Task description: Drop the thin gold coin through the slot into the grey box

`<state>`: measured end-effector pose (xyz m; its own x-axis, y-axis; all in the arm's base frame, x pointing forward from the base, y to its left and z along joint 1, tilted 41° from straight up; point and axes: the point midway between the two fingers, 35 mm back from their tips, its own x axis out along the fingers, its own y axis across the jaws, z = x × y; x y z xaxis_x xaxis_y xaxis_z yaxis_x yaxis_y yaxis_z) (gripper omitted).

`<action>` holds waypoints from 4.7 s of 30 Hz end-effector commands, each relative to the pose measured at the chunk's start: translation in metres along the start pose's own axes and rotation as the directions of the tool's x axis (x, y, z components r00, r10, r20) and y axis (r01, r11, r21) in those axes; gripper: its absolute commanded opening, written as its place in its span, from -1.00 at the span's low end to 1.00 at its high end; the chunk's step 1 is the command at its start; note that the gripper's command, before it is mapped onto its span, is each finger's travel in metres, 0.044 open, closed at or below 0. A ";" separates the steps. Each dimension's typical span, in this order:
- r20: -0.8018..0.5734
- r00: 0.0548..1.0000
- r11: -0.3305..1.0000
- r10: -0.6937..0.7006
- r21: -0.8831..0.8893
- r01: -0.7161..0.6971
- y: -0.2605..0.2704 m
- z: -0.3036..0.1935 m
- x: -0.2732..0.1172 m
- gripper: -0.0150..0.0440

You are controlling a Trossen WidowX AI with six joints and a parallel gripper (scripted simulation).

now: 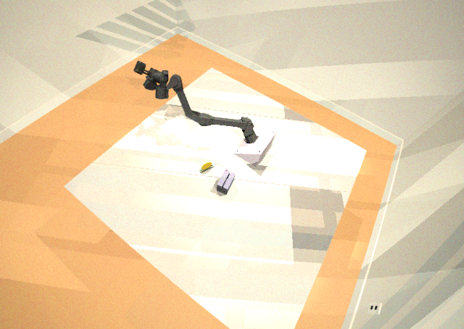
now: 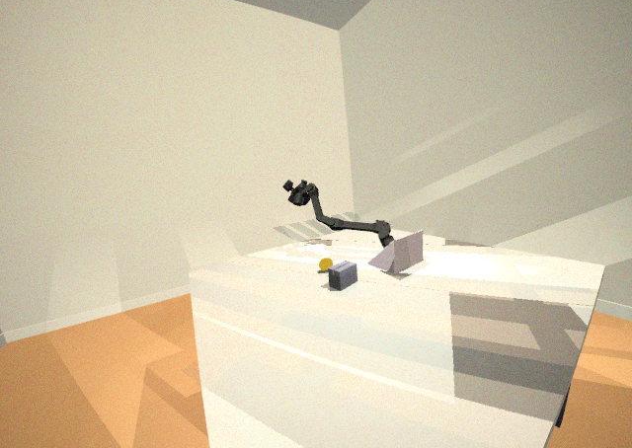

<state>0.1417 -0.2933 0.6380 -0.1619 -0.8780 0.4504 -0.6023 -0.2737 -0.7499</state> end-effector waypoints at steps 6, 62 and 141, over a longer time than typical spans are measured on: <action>-0.105 0.994 0.998 -0.037 0.050 0.042 0.000 -0.045 0.002 0.33; -0.089 -0.802 -0.038 -0.590 -0.990 0.137 -0.095 -0.188 -0.588 0.05; 0.637 0.228 -0.015 0.736 0.353 -0.936 0.234 0.296 -0.462 0.05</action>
<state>0.3080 -0.0634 0.1154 0.0227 -0.6489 -0.7605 0.4428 0.6885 -0.5743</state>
